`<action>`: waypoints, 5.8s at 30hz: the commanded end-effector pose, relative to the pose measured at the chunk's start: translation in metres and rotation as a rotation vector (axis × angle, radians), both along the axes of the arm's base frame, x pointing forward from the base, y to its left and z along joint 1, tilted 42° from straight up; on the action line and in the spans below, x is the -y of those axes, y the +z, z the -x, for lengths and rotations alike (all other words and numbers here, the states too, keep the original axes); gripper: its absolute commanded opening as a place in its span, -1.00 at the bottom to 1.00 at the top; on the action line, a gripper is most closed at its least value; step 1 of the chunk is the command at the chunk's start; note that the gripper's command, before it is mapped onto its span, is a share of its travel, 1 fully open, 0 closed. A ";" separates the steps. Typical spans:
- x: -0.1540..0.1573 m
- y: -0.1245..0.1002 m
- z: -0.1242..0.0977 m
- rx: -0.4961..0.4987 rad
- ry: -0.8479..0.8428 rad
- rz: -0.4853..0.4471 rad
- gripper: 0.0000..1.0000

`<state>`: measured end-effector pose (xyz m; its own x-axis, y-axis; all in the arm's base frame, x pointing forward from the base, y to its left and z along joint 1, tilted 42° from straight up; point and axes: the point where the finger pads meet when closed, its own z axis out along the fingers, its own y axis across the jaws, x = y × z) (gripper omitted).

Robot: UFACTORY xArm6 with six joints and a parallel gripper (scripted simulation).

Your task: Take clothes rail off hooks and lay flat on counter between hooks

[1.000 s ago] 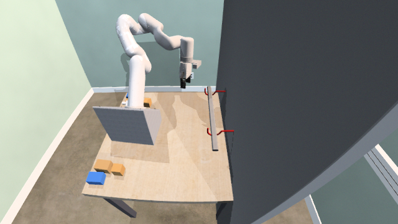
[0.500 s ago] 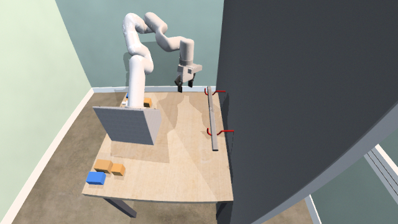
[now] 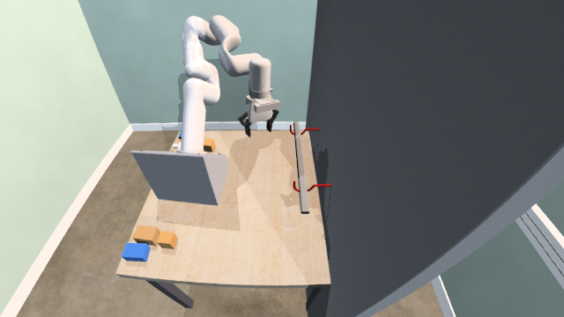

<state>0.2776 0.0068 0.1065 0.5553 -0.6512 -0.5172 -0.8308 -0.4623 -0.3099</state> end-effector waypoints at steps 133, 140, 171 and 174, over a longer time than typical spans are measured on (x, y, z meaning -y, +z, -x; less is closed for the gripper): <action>0.029 -0.054 -0.124 -0.295 -0.418 -0.081 1.00; 0.028 -0.055 -0.132 -0.295 -0.418 -0.081 1.00; 0.019 -0.059 -0.175 -0.295 -0.418 -0.081 1.00; 0.019 -0.059 -0.175 -0.295 -0.418 -0.081 1.00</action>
<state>0.4506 -0.0115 0.0468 0.0781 -0.7363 -0.6721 -0.9969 -0.0577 -0.0526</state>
